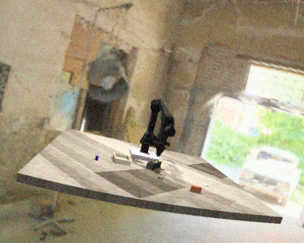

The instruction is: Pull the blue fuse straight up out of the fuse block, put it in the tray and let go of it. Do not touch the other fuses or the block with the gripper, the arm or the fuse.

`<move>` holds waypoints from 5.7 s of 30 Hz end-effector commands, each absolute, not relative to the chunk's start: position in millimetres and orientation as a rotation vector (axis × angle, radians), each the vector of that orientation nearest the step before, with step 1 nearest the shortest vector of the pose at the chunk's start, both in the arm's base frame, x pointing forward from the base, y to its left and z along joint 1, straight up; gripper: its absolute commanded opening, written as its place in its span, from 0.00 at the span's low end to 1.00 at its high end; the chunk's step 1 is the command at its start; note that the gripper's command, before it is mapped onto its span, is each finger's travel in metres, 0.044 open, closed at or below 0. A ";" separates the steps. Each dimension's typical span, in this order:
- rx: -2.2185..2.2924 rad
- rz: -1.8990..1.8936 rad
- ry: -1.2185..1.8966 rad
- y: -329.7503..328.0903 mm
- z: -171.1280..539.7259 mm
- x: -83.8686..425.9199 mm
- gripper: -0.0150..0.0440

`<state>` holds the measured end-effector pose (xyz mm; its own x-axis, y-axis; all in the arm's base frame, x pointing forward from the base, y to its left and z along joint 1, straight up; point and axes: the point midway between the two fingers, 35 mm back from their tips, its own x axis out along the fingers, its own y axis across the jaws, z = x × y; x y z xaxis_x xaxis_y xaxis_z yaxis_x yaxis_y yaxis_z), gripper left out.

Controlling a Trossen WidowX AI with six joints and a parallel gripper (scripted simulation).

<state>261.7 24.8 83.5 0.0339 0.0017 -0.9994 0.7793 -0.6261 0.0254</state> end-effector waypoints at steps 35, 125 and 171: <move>1.718 -1.663 0.795 26.0 53.8 261.8 0.38; 1.716 -1.662 0.795 25.7 70.4 262.3 0.25; 1.718 -1.663 0.795 22.7 105.3 262.0 0.25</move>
<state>260.6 24.8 103.0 0.0285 0.0023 -0.9996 0.7757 -0.6308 0.0207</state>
